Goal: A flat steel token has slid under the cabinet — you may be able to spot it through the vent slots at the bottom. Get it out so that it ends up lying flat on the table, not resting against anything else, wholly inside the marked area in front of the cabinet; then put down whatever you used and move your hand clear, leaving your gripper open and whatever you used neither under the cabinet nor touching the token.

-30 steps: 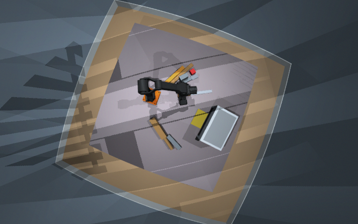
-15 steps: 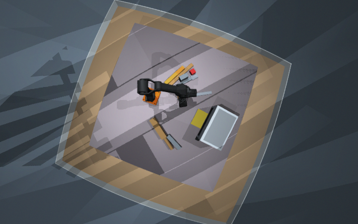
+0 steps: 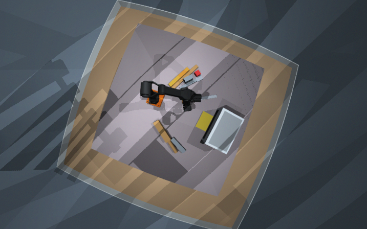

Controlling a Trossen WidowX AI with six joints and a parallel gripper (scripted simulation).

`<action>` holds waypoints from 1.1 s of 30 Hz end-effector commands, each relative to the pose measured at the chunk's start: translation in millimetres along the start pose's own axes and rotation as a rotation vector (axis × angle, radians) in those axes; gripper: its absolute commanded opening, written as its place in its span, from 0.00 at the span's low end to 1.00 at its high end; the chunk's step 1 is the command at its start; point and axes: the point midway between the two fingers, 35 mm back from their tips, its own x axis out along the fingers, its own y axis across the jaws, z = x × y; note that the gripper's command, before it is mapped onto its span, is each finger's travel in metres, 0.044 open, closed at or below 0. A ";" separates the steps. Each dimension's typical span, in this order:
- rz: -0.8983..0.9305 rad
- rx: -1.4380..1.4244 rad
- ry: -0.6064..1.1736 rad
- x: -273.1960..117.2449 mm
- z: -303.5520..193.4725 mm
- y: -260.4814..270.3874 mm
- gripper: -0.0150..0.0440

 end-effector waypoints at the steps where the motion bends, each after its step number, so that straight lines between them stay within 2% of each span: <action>1: 0.000 0.003 -0.002 -0.6 -1.4 -5.0 0.25; 33: -0.003 0.002 -0.001 -0.6 -11.5 -35.8 0.25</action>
